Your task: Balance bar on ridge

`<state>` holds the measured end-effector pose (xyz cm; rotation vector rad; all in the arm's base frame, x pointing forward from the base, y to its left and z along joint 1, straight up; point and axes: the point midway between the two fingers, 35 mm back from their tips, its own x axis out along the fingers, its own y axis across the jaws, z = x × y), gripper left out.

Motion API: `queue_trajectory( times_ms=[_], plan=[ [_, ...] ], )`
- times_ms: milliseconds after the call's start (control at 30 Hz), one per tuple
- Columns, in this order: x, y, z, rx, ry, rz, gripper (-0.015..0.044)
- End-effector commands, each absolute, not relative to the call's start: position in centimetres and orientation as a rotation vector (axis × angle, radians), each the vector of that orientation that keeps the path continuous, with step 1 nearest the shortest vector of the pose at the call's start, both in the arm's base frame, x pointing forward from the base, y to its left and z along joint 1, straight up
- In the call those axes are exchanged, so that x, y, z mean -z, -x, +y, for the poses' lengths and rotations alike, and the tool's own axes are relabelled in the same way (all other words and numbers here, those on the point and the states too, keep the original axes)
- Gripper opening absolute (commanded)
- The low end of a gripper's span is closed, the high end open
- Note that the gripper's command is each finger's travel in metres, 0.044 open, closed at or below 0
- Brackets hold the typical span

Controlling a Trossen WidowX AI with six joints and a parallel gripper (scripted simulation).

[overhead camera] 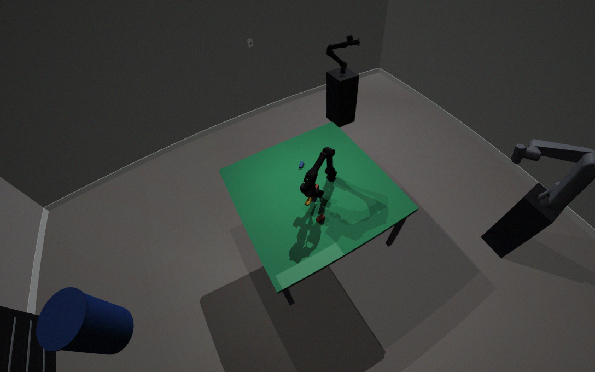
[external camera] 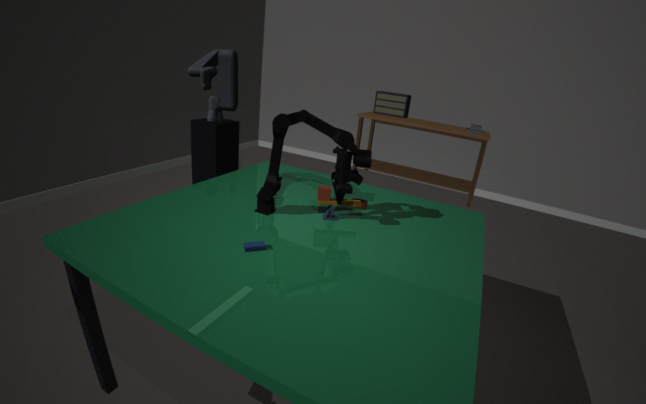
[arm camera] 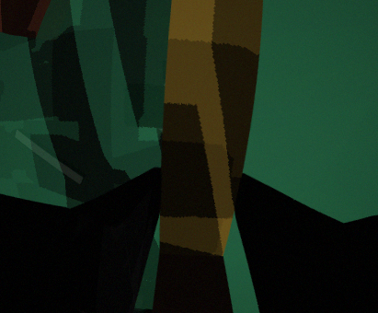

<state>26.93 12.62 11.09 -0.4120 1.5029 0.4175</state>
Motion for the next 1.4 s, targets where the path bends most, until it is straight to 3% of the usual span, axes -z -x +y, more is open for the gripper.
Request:
queue_trajectory(
  times_ms=[0,467,700,1367],
  plan=[
    [-11.09,-26.92,12.62,-0.418,0.412,1.503,0.0],
    [-11.09,-26.92,12.62,-0.418,0.412,1.503,0.0],
    [-11.09,-26.92,12.62,-0.418,0.412,1.503,0.0167],
    [-11.09,-26.92,12.62,-0.418,0.412,1.503,0.0169]
  ],
)
